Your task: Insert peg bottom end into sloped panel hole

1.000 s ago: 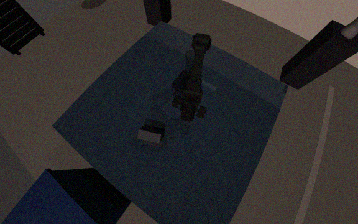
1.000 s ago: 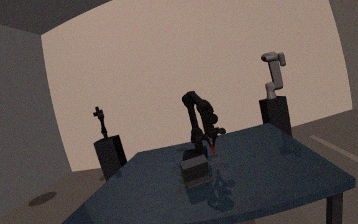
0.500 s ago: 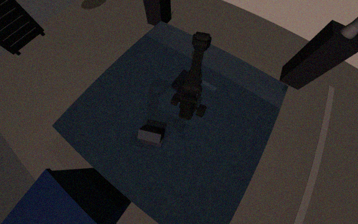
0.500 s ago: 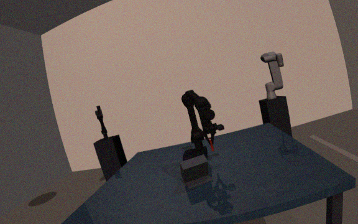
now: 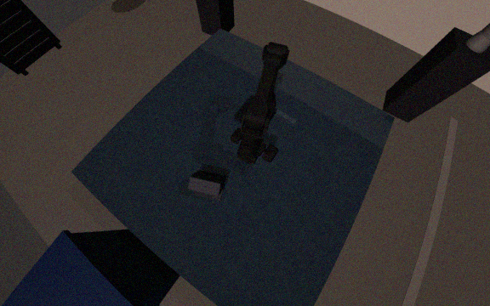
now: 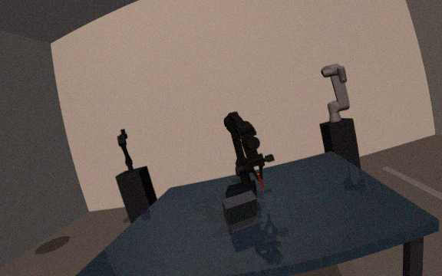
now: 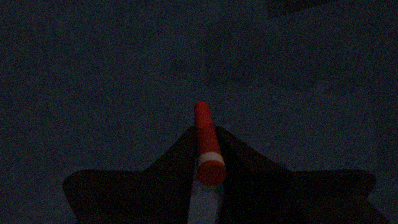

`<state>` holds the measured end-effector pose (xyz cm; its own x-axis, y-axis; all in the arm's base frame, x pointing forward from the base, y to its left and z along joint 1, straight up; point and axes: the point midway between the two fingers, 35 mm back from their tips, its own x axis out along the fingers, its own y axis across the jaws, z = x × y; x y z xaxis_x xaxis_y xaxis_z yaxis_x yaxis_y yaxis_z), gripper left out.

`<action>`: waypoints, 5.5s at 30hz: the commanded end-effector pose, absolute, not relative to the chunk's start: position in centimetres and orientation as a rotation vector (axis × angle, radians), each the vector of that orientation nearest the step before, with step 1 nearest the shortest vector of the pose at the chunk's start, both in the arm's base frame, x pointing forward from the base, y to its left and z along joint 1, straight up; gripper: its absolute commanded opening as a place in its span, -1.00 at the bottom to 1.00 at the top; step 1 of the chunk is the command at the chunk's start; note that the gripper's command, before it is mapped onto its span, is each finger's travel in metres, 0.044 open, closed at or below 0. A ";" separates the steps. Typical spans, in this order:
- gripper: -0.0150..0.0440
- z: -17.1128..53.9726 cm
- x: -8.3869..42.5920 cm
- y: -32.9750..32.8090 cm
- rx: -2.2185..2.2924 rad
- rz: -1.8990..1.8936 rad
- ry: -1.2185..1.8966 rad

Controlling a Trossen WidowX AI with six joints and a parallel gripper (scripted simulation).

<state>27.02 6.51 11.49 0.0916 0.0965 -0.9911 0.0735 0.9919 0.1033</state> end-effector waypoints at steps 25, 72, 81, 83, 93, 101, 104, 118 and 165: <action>-0.49 10.9 29.0 4.5 0.396 -0.032 1.359; -0.49 10.9 31.5 0.0 0.756 -0.089 1.114; -0.49 11.0 31.8 -0.9 0.815 -0.096 1.063; -0.49 11.0 31.8 -1.2 0.828 -0.097 1.051; -0.49 11.2 32.0 -2.3 0.889 -0.103 0.993; -0.49 11.4 32.2 -3.2 0.934 -0.106 0.946; -0.49 11.4 32.2 -3.5 0.951 -0.107 0.928; -0.49 11.8 32.2 -5.1 1.022 -0.110 0.844; -0.49 12.0 33.3 -8.4 1.157 -0.105 0.641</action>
